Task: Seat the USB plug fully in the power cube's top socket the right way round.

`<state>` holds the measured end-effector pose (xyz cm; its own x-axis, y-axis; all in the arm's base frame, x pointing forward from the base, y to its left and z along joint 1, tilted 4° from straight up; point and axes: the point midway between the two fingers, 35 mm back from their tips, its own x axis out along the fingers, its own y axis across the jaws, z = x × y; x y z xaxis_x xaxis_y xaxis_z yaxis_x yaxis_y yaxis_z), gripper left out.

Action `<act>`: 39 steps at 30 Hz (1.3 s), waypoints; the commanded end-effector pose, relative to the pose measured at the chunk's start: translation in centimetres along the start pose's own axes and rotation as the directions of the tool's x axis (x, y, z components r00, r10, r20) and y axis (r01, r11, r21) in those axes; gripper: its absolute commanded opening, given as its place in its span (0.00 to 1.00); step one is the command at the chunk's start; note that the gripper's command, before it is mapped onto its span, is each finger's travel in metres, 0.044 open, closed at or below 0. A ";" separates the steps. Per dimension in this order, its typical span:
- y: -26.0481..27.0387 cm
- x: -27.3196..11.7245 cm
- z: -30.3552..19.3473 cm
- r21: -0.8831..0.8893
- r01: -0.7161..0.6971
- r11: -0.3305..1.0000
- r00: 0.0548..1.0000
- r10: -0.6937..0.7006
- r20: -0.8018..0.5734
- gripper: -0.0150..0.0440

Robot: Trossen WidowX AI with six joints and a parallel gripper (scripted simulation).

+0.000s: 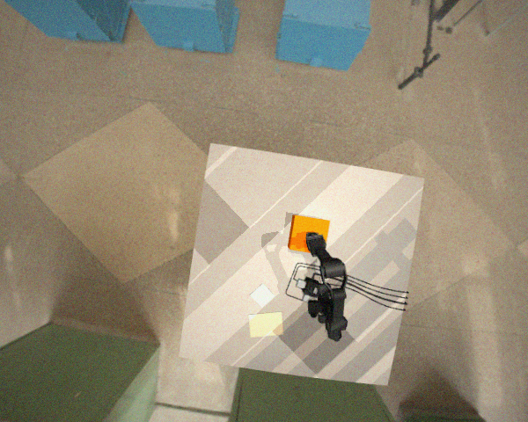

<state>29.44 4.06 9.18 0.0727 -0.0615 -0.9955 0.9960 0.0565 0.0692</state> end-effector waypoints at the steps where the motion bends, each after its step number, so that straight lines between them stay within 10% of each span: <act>1: 0.0 0.0 0.0 0.109 0.001 0.994 1.000 -0.001 0.000 0.25; 14: 0.0 0.0 0.0 0.419 0.001 0.908 1.000 -0.001 0.000 0.25; 39: 0.0 0.1 0.1 0.415 0.000 0.910 1.000 -0.003 0.006 0.25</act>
<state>29.43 4.05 9.12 0.0708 -0.0632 -0.9955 0.9270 -0.3643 0.0891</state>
